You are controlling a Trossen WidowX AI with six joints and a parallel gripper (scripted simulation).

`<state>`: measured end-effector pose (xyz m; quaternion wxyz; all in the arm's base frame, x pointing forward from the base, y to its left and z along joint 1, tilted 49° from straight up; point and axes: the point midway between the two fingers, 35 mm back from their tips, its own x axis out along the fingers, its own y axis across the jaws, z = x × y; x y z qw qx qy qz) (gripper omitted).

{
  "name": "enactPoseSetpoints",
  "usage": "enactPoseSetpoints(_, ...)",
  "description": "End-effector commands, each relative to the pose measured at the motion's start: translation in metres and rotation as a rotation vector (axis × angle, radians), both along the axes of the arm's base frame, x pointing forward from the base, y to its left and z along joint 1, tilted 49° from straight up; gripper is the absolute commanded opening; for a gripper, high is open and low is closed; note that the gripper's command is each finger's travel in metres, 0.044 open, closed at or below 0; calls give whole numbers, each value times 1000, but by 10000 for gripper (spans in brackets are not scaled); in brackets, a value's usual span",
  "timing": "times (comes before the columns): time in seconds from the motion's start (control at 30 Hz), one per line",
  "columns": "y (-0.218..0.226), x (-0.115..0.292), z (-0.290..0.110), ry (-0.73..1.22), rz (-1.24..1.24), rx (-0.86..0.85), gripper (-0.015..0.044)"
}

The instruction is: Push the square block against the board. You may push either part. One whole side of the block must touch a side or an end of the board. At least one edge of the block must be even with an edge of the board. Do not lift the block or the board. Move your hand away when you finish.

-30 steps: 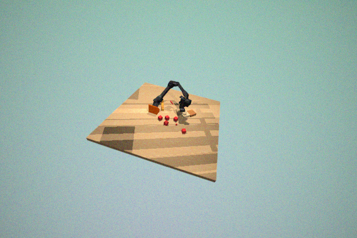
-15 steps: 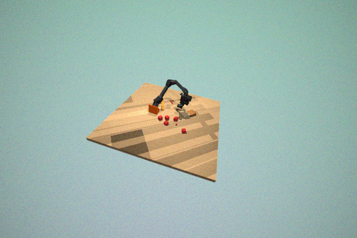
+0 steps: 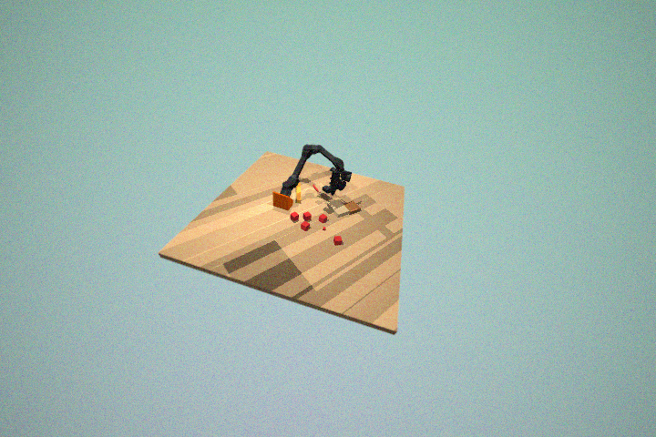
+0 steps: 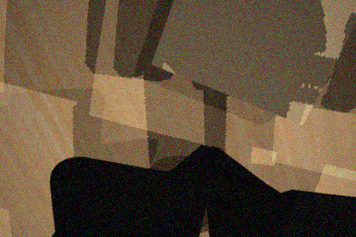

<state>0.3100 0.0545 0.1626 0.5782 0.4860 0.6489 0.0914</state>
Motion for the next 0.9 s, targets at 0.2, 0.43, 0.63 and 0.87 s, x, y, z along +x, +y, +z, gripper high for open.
enactPoseSetpoints(0.2, 43, 7, -33, 9, -10, 11, 0)
enactPoseSetpoints(0.43, 42, 8, -34, 9, -10, 11, 0)
enactPoseSetpoints(0.63, 40, 11, -35, 9, -10, 11, 0)
enactPoseSetpoints(0.87, 38, 15, -36, 9, -9, 10, 0)
